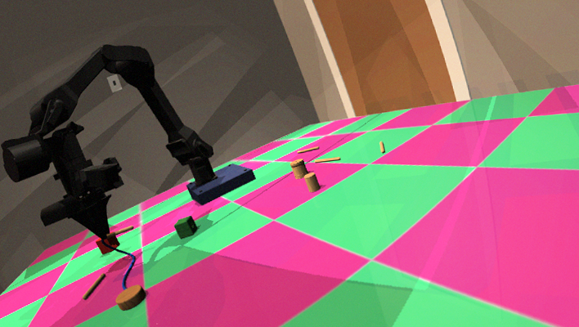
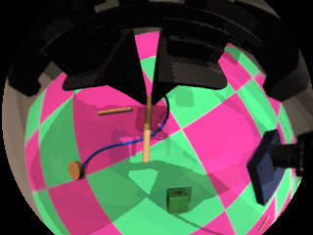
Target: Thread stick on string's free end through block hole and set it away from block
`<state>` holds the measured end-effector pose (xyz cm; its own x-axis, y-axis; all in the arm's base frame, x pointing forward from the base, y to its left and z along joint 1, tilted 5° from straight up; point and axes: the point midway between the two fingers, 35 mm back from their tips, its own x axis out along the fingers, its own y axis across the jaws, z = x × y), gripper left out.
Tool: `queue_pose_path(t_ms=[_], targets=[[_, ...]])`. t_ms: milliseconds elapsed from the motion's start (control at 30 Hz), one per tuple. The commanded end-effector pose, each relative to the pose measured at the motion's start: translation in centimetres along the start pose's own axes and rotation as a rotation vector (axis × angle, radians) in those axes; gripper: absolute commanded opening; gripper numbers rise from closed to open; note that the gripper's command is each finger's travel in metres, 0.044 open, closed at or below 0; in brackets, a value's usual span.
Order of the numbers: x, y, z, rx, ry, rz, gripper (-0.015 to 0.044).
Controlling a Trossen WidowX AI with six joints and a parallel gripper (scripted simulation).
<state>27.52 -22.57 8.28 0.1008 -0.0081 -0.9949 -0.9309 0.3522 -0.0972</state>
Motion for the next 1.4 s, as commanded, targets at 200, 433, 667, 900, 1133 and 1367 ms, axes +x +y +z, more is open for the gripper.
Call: queue_pose_path(t_ms=[200,433,667,900,1133,1367], targets=[[-0.1,-0.3,-1.4,-0.006,0.005,-0.002,0.0000],[-0.1,-0.3,-2.3,-0.006,0.006,-0.002,0.0000],[-0.1,-0.3,-3.2,-0.006,0.007,-0.002,0.0000],[-0.1,-0.3,-4.0,-0.006,0.008,-0.002,0.0000],[-0.1,-0.3,-4.9,-0.006,0.010,-0.002,0.0000],[-0.1,-0.2,-5.8,-0.006,0.011,-0.002,0.0000]])
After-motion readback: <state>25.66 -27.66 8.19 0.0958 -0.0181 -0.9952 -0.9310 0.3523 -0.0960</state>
